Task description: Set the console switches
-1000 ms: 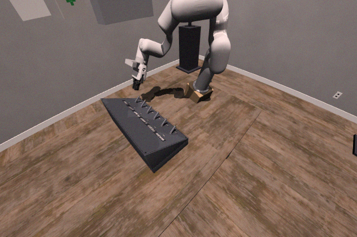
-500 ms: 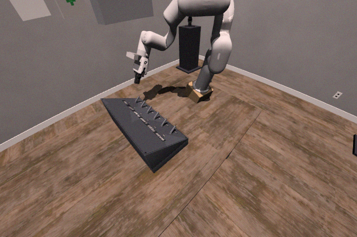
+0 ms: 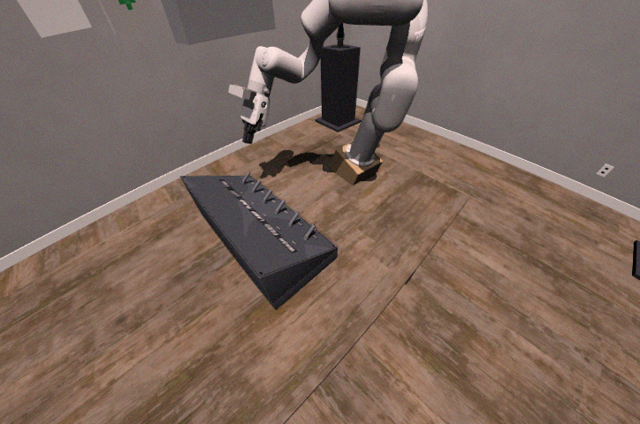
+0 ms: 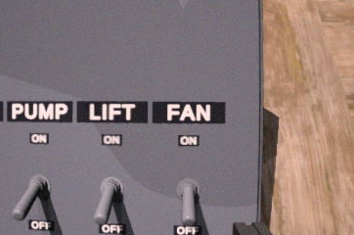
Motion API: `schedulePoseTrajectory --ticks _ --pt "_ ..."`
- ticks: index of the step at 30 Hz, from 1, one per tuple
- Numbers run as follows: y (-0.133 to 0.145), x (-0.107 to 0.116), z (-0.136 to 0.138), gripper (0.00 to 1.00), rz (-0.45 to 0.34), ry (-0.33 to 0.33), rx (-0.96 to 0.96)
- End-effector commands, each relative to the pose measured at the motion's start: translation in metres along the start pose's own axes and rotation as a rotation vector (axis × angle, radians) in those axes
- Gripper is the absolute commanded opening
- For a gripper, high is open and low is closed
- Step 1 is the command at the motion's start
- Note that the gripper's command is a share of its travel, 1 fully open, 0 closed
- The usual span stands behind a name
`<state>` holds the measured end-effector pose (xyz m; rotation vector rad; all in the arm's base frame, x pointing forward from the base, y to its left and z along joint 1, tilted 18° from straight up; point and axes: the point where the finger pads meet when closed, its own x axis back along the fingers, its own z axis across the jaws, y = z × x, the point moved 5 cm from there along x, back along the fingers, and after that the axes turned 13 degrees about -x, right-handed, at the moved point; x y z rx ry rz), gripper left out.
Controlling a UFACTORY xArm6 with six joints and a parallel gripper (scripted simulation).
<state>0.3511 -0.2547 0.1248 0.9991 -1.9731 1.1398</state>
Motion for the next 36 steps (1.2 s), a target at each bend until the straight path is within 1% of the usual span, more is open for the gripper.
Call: schedulePoseTrajectory --ticks 1,2,3,5,6,8,9,11,12,15,17,18,20,36 --pt "0.011 0.002 -0.044 0.0 0.0 0.005 0.004" --pt "0.011 0.002 -0.044 0.0 0.0 0.005 0.004" --pt "0.021 0.003 -0.066 0.0 0.0 0.006 0.004" --pt "0.021 0.003 -0.066 0.0 0.0 0.006 0.004" --pt "0.033 0.003 -0.088 0.0 0.0 0.006 0.004" --pt "0.033 0.003 -0.088 0.0 0.0 0.006 0.004" --pt "0.047 0.002 -0.107 0.0 0.001 0.006 0.004" --pt "0.047 0.002 -0.107 0.0 0.001 0.006 0.004" --pt "0.062 0.002 -0.124 0.0 0.002 0.005 0.004" --pt "0.062 0.002 -0.124 0.0 0.002 0.005 0.004" --pt "0.084 0.001 -0.144 0.0 0.004 0.002 0.003" --pt "0.084 0.001 -0.144 0.0 0.004 0.002 0.003" --pt "0.093 0.0 -0.151 0.0 0.005 0.001 0.003" --pt "0.094 0.0 -0.151 0.0 0.005 0.001 0.003"
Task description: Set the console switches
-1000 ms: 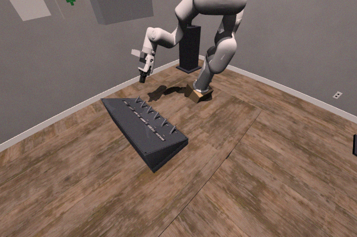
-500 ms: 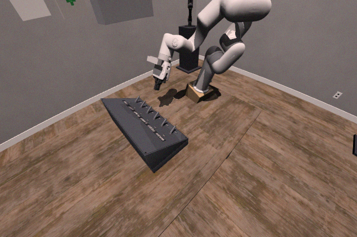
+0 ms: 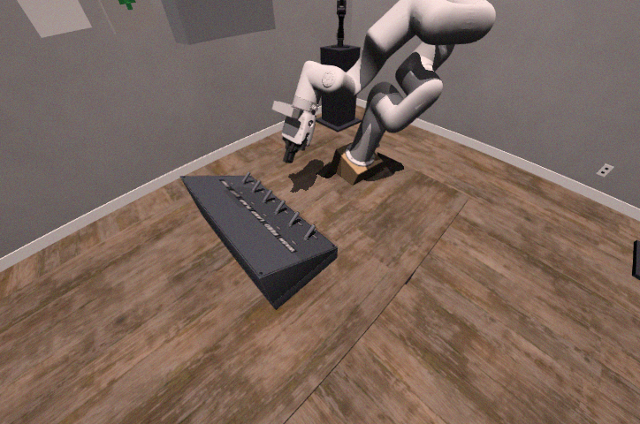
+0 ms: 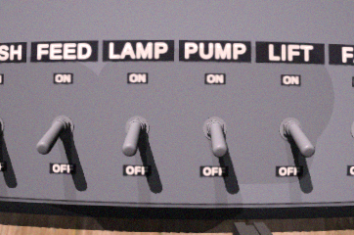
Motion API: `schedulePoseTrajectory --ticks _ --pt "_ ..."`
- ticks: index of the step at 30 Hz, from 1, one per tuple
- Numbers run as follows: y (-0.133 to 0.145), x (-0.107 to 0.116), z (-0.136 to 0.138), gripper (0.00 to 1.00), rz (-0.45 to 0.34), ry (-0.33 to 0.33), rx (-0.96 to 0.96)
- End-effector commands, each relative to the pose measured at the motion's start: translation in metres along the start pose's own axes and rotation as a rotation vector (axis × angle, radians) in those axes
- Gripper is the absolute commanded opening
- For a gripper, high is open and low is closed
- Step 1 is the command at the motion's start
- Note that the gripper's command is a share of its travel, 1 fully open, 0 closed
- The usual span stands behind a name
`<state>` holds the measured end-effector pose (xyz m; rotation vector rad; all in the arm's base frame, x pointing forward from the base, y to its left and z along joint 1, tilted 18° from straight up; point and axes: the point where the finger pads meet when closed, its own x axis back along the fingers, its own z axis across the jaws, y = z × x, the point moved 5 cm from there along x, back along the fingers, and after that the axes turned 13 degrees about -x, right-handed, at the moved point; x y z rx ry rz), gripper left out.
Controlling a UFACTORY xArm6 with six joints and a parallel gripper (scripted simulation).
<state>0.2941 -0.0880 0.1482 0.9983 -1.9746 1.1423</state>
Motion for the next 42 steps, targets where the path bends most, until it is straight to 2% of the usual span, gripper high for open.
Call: schedulePoseTrajectory --ticks 1,30,42 --pt "-0.001 0.001 0.0 0.0 0.003 0.001 0.001" --pt "-0.001 -0.003 -0.001 0.0 0.002 0.002 0.001" --pt "-0.001 -0.025 -0.001 0.0 0.001 0.002 0.001"
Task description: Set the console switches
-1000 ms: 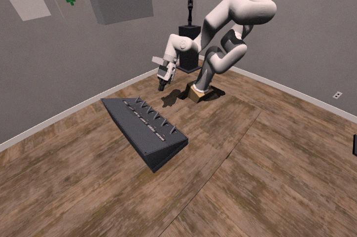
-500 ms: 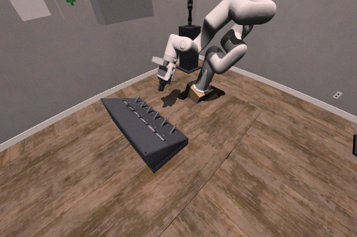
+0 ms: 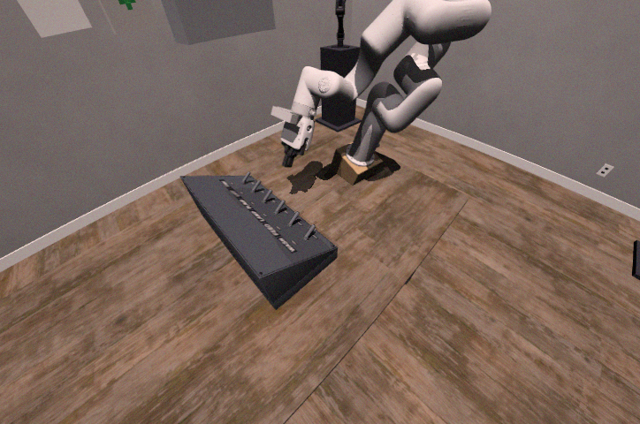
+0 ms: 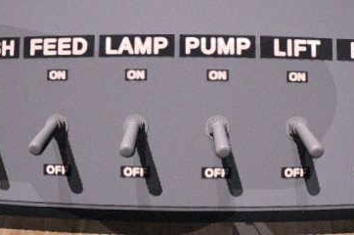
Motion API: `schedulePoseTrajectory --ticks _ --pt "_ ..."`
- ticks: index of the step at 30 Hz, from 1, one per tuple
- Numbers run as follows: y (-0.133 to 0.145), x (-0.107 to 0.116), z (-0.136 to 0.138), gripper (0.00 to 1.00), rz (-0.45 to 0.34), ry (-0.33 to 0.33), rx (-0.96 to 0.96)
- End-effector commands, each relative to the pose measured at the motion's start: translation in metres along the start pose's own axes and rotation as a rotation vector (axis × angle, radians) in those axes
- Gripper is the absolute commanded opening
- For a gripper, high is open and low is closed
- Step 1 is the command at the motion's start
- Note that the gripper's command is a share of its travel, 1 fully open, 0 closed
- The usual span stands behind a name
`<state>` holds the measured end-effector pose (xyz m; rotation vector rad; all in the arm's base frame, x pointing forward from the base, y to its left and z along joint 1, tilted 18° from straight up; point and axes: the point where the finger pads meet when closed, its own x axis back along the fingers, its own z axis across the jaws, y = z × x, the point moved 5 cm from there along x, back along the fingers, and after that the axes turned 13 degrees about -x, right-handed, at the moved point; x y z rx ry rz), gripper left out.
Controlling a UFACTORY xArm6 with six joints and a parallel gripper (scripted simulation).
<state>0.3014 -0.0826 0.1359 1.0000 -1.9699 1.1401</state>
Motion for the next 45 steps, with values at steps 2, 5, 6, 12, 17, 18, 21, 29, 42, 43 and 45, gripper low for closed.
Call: schedulePoseTrajectory --ticks 2,5,6,12,17,18,21,29,42,43,45 --pt "-0.002 -0.016 0.0 0.0 0.006 -0.001 0.002" --pt "-0.002 -0.018 0.0 0.0 0.005 -0.001 0.002" --pt "-0.002 -0.021 0.0 0.0 0.005 -0.001 0.002" --pt "-0.002 -0.041 0.0 0.0 0.005 -0.001 0.002" --pt "-0.002 -0.058 -0.001 0.0 0.005 0.0 0.002" --pt "-0.002 -0.061 -0.001 0.0 0.005 0.0 0.002" --pt "-0.002 -0.067 -0.001 0.0 0.005 0.0 0.002" --pt "-0.002 -0.087 -0.001 0.0 0.005 0.0 0.002" --pt "-0.002 -0.1 -0.001 0.0 0.005 0.0 0.002" --pt "-0.002 -0.1 -0.001 0.0 0.005 0.0 0.002" --pt "-0.002 -0.1 -0.001 0.0 0.005 0.0 0.002"
